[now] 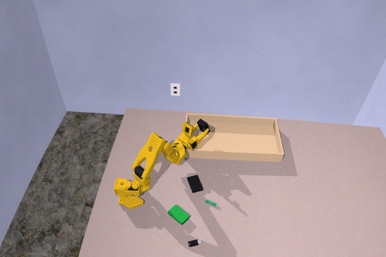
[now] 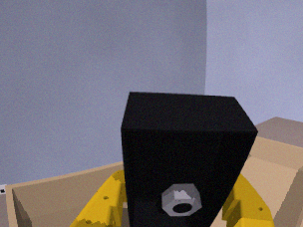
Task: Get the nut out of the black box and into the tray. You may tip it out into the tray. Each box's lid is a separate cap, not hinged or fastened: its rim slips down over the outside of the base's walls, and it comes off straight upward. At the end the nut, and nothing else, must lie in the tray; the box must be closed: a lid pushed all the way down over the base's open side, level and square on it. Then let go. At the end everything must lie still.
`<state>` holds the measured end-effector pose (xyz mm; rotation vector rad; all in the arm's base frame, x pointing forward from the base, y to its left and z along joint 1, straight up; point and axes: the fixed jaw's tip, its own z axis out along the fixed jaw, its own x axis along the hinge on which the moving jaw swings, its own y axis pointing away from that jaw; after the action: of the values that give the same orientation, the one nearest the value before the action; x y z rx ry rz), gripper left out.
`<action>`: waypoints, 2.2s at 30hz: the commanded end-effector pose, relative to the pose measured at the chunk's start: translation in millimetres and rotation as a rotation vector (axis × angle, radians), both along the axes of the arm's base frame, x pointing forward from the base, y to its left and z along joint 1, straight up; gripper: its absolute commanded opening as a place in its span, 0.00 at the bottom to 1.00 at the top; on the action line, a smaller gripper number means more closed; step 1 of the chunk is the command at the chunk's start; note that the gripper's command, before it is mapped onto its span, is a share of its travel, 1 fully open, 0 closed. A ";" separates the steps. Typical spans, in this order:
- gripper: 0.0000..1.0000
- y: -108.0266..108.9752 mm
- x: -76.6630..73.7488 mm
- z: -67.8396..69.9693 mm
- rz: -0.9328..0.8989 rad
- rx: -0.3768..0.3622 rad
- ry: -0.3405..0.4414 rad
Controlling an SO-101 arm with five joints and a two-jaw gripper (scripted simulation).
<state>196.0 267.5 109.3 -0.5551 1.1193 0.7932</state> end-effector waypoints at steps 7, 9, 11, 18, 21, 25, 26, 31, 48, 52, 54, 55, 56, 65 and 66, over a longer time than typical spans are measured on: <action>0.20 0.6 2.3 22.0 -0.010 0.077 -0.073; 0.20 1.6 3.1 22.6 -0.010 0.085 -0.079; 0.20 2.1 3.5 22.9 -0.010 0.089 -0.083; 0.20 4.5 5.6 24.6 -0.011 0.112 -0.101; 0.20 5.2 6.2 25.1 -0.011 0.119 -0.107; 0.20 5.6 6.5 25.3 -0.011 0.123 -0.110; 0.20 5.6 6.6 25.3 -0.011 0.123 -0.110; 0.20 5.6 6.6 25.3 -0.011 0.123 -0.110; 0.20 5.6 6.6 25.3 -0.011 0.123 -0.110; 0.20 5.8 6.7 25.1 -0.011 0.122 -0.109; 0.20 6.1 7.0 24.9 -0.011 0.120 -0.108; 0.20 6.3 7.1 24.7 -0.011 0.118 -0.107; 0.20 6.5 7.3 24.5 -0.011 0.117 -0.105; 0.20 9.6 9.7 21.9 -0.011 0.096 -0.088; 0.20 10.2 10.3 21.4 -0.011 0.092 -0.085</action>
<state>202.5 275.9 119.1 -0.5165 1.0380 0.8076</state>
